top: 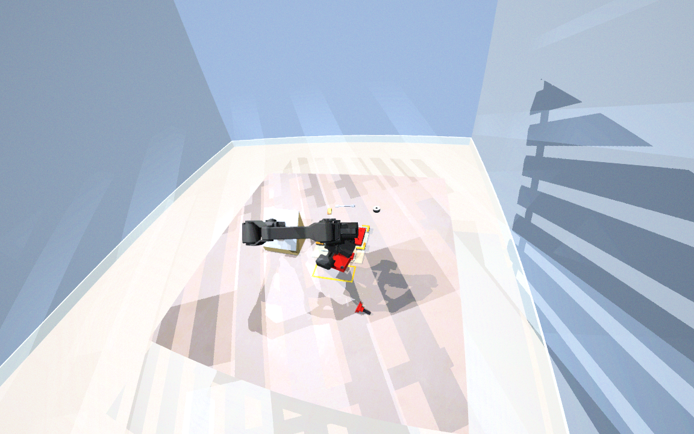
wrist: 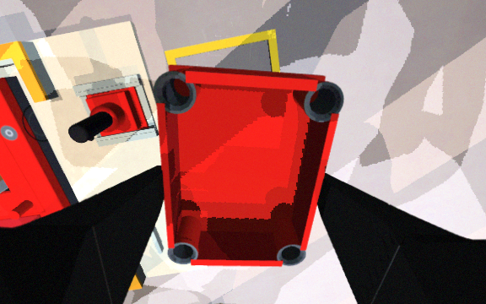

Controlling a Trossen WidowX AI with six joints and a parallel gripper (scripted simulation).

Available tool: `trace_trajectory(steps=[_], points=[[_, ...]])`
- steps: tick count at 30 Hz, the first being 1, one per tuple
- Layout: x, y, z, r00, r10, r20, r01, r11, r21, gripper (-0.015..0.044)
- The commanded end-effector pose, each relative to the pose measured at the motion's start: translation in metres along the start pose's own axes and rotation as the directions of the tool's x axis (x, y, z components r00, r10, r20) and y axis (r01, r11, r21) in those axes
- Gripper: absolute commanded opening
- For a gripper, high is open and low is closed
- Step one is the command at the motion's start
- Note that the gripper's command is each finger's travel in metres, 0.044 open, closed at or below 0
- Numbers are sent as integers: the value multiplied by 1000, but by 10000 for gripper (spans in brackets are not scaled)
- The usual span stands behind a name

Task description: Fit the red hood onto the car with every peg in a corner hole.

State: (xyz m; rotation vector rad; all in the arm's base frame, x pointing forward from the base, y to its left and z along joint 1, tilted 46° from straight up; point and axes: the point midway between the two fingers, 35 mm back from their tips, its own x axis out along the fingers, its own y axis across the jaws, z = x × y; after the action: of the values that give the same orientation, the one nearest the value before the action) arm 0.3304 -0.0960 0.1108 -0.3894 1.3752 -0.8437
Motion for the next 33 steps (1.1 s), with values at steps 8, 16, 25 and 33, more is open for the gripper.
trace_trajectory(steps=[8,16,25,33], points=[[0,0,-2,1000,4,-5,-5,975,-222,0],[-1,1,-3,1000,4,-6,-6,924,-383,0],[-1,1,-5,1000,4,-7,-8,835,-551,0],[0,1,-5,1000,5,-8,-9,779,-628,0]])
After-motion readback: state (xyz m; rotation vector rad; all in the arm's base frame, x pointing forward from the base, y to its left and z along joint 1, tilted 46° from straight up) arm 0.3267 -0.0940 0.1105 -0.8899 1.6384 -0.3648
